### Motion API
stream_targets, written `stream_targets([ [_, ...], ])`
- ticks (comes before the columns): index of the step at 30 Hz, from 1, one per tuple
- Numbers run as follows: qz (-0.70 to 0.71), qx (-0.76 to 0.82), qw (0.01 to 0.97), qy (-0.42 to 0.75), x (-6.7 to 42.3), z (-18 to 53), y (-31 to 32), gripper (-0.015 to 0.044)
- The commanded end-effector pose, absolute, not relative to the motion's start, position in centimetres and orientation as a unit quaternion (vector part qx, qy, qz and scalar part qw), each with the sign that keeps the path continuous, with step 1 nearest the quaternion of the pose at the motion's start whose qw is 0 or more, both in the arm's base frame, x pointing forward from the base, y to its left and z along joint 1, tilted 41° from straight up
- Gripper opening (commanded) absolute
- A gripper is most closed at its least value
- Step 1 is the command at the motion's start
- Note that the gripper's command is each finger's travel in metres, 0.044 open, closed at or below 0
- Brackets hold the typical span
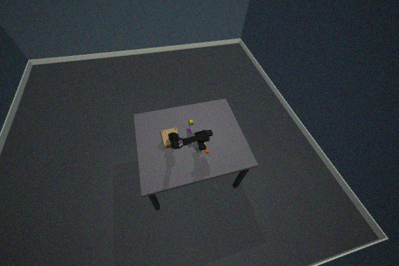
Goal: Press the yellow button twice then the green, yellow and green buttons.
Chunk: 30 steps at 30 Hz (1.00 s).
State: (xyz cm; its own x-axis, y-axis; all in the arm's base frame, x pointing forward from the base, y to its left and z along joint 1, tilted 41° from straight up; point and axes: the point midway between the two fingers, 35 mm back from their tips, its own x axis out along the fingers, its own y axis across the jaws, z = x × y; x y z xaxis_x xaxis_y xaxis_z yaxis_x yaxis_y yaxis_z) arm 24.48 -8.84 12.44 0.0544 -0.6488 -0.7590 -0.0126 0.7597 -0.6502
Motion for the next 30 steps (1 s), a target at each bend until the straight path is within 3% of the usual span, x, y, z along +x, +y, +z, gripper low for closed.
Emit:
stream_targets([
  [1, -0.238, -0.259, 0.673, 0.650, 23.9, 10.1, -11.3, 0.0020],
  [30, -0.239, -0.260, 0.673, 0.650, 24.0, 7.6, -13.5, 0.0020],
])
